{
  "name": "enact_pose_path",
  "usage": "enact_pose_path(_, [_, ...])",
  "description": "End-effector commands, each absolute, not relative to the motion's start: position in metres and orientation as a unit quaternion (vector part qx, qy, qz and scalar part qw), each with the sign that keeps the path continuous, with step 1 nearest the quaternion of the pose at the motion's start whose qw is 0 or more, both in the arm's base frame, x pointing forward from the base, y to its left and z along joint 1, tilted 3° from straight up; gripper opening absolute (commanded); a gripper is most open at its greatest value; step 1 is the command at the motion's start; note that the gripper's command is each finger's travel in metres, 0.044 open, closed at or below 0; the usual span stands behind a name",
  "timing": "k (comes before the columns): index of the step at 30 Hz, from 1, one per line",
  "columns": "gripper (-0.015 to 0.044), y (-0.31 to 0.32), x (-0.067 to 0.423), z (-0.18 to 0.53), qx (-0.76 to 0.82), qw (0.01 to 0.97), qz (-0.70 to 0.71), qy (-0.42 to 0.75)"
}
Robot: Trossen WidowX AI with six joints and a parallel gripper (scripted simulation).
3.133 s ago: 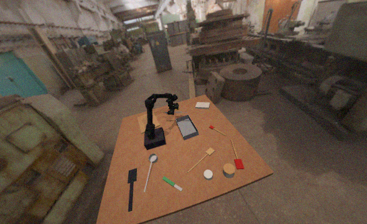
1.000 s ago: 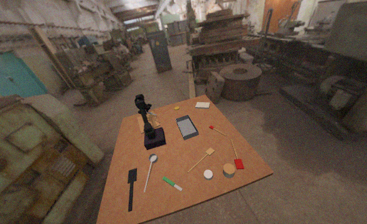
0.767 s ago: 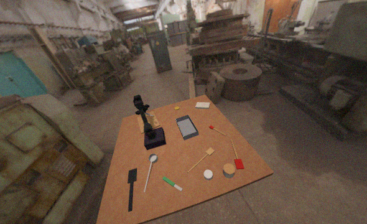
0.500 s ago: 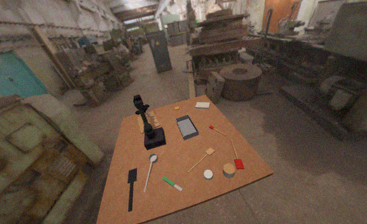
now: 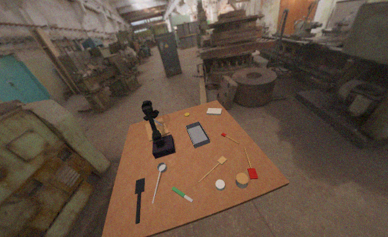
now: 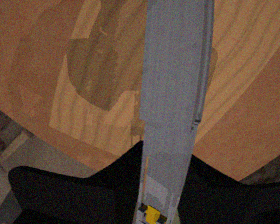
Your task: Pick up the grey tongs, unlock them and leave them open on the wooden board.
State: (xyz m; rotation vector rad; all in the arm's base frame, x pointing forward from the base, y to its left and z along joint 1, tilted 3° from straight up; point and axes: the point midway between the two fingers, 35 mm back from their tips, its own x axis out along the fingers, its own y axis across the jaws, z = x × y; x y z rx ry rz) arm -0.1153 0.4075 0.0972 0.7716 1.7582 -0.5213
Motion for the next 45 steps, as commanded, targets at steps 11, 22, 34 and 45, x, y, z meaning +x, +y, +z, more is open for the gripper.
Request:
enact_pose_path(11, [-0.0150,0.413,-0.111,0.122,0.361,0.407,-0.184,0.819])
enact_pose_path(22, [-0.0150,0.407,-0.105,0.143,0.372,0.310,-0.139,0.864])
enact_pose_path(34, [-0.0150,0.387,-0.098,0.167,0.369,0.215,-0.073,0.901])
enact_pose_path(45, [-0.0150,0.368,-0.094,0.181,0.359,0.164,-0.024,0.918])
